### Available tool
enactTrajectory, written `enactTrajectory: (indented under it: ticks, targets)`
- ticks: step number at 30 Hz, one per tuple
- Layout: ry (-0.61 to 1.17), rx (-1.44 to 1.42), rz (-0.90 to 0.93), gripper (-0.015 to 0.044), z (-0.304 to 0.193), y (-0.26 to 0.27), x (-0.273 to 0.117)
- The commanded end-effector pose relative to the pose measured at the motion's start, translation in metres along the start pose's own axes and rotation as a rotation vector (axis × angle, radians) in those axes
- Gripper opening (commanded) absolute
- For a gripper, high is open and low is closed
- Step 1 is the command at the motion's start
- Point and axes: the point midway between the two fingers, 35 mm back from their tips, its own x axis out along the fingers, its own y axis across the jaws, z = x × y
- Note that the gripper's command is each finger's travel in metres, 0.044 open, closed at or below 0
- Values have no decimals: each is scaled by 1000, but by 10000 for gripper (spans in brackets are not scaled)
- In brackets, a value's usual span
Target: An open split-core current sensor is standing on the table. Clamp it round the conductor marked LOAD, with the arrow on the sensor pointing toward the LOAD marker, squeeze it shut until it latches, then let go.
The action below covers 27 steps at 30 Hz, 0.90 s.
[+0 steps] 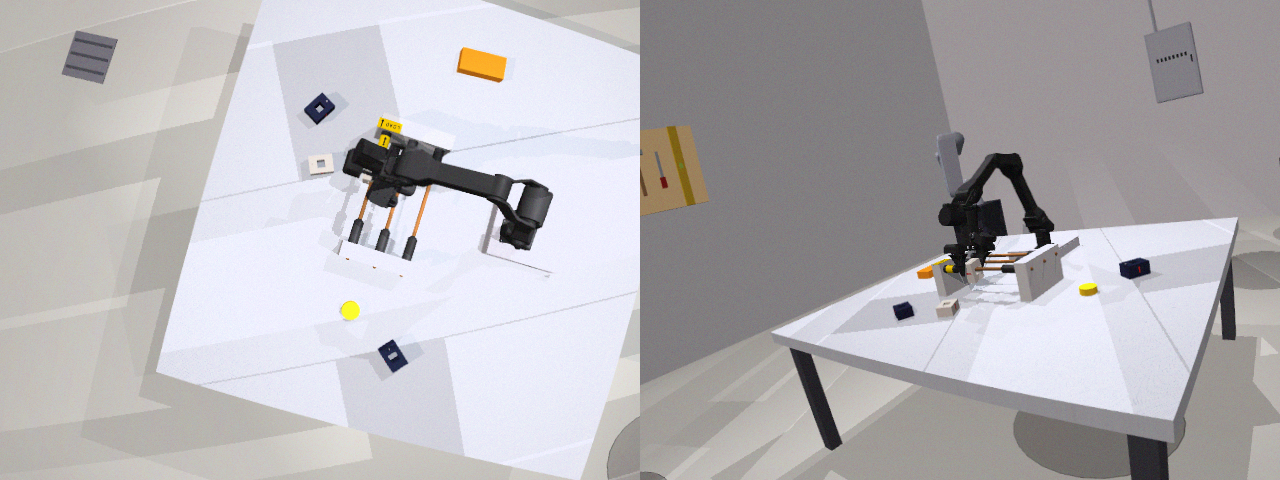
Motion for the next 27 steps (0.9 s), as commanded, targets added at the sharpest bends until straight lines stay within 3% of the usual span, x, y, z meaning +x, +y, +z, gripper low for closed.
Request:
enactTrajectory:
  ticks: [1,3,21,27]
  targets:
    - [0,0,-2,361,0,0,0]
    - [0,0,-2,314,0,0,0]
    - [0,0,-2,194,0,0,0]
    - [2,1,-11,37,0,-1,-4]
